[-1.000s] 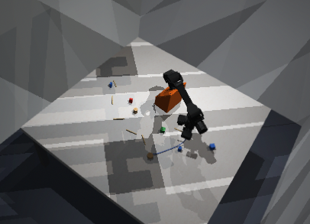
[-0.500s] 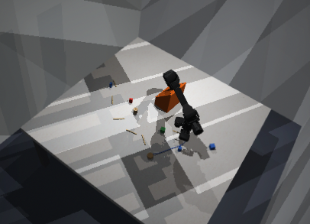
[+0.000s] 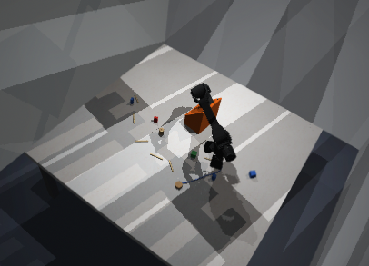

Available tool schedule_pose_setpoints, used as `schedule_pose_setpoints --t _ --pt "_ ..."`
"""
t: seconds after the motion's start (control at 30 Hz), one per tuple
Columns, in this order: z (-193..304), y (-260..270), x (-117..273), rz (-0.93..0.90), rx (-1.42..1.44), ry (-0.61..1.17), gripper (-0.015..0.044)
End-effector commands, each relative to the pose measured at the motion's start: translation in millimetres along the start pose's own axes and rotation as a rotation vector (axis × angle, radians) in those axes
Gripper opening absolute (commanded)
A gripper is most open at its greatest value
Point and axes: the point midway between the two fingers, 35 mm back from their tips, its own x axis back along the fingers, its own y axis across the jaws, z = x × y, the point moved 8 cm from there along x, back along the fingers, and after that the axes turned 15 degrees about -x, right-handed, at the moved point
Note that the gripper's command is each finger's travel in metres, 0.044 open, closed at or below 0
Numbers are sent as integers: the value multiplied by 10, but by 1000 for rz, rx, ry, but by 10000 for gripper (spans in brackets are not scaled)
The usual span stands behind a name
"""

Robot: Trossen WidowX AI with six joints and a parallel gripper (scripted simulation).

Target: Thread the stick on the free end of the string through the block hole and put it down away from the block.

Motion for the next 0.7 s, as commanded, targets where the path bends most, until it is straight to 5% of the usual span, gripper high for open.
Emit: schedule_pose_setpoints --t 0.0,0.67 --pt "-53 7 -50 3 4 26 0" --pt "42 -7 -101 3 5 55 0"
